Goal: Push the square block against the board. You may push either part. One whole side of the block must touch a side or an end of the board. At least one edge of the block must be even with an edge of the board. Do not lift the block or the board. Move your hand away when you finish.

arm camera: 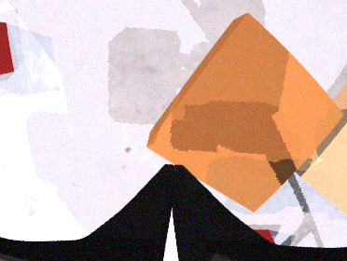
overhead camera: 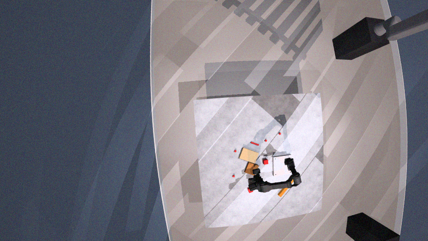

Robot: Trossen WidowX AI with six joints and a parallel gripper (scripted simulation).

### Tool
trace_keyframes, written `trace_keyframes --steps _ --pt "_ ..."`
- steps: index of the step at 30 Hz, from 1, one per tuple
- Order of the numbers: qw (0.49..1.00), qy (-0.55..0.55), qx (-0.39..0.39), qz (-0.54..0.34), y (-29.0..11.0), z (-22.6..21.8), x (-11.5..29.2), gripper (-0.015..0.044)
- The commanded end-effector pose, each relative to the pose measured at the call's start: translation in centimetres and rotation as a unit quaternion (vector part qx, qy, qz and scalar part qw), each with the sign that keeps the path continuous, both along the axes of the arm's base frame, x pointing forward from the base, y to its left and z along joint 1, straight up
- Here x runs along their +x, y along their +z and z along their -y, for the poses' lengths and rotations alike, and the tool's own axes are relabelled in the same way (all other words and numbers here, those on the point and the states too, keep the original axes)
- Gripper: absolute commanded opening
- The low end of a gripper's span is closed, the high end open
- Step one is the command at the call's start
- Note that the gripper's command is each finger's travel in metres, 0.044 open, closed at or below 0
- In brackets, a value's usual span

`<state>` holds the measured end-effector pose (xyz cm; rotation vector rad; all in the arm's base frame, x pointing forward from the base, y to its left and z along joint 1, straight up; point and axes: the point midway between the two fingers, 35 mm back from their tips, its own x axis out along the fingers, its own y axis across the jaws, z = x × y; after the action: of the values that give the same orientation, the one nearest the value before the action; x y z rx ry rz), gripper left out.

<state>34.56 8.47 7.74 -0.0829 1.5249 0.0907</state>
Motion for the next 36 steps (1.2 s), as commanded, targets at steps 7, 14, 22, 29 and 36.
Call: trace_keyframes --steps 7,14,22,29,36 --pt "0.986 -0.165 0.006 -0.008 -0.7 1.2 -3.3 0.0" --pt "0.963 -0.27 0.009 -0.011 -1.1 1.9 -5.5 0.0" --pt "0.962 -0.273 0.009 -0.011 -5.4 1.9 -5.3 0.0" --pt "0.962 -0.273 0.009 -0.011 -6.6 1.9 -5.4 0.0" --pt "0.962 -0.273 0.009 -0.011 -6.6 2.1 -4.8 0.0"
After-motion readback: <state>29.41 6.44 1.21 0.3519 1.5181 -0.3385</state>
